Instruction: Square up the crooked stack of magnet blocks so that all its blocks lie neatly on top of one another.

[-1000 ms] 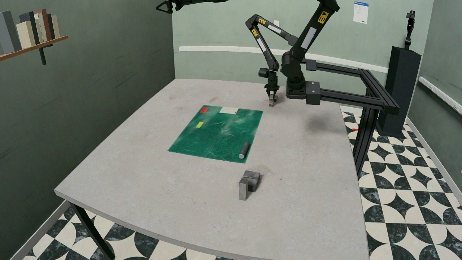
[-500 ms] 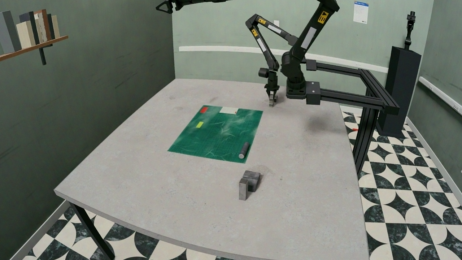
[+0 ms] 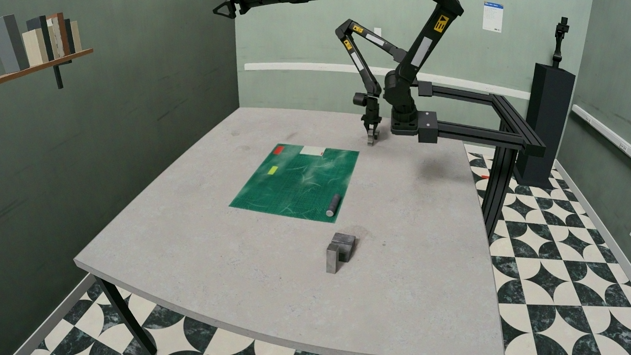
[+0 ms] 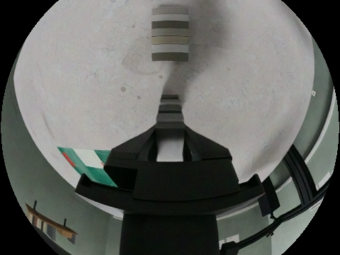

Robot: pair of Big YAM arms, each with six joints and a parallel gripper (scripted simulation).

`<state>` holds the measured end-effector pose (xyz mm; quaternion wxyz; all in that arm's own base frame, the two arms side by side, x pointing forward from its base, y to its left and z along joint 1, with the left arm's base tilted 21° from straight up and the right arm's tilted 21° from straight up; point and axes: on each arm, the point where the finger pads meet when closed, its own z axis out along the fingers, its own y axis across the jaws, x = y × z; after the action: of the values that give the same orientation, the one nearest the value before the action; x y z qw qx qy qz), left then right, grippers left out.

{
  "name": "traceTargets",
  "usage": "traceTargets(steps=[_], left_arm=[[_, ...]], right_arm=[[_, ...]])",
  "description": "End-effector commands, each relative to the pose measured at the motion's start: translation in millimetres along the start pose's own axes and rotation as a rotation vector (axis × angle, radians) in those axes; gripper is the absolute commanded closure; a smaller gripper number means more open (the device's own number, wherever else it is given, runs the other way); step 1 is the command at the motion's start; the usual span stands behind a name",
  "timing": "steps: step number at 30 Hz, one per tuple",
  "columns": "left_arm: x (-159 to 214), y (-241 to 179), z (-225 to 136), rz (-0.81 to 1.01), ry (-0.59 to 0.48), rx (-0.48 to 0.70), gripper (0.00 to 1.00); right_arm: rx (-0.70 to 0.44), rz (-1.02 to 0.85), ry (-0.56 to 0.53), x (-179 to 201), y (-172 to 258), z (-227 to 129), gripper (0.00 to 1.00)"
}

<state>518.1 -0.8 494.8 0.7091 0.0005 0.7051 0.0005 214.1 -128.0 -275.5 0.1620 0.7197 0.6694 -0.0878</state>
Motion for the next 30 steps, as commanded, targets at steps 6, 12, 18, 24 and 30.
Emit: traceTargets(steps=[6,12,18,24,30], left_arm=[[-24.4,-8.8,-3.0,0.012,-0.055,0.015,0.0],[-24.4,-8.8,-3.0,0.012,-0.055,0.015,0.0],[-24.4,-8.8,-3.0,0.012,-0.055,0.015,0.0],[-24.4,-8.8,-3.0,0.012,-0.055,0.015,0.0],[-24.4,-8.8,-3.0,0.012,-0.055,0.015,0.0]], right_arm=[[0.021,0.005,0.005,-1.9,-12.1,-4.2,0.72],[0.021,0.005,0.005,-1.9,-12.1,-4.2,0.72],[0.021,0.005,0.005,-1.9,-12.1,-4.2,0.72],[0.021,0.005,0.005,-1.9,-12.1,-4.2,0.72],[0.021,0.006,0.005,-1.9,-12.1,-4.2,0.4]])
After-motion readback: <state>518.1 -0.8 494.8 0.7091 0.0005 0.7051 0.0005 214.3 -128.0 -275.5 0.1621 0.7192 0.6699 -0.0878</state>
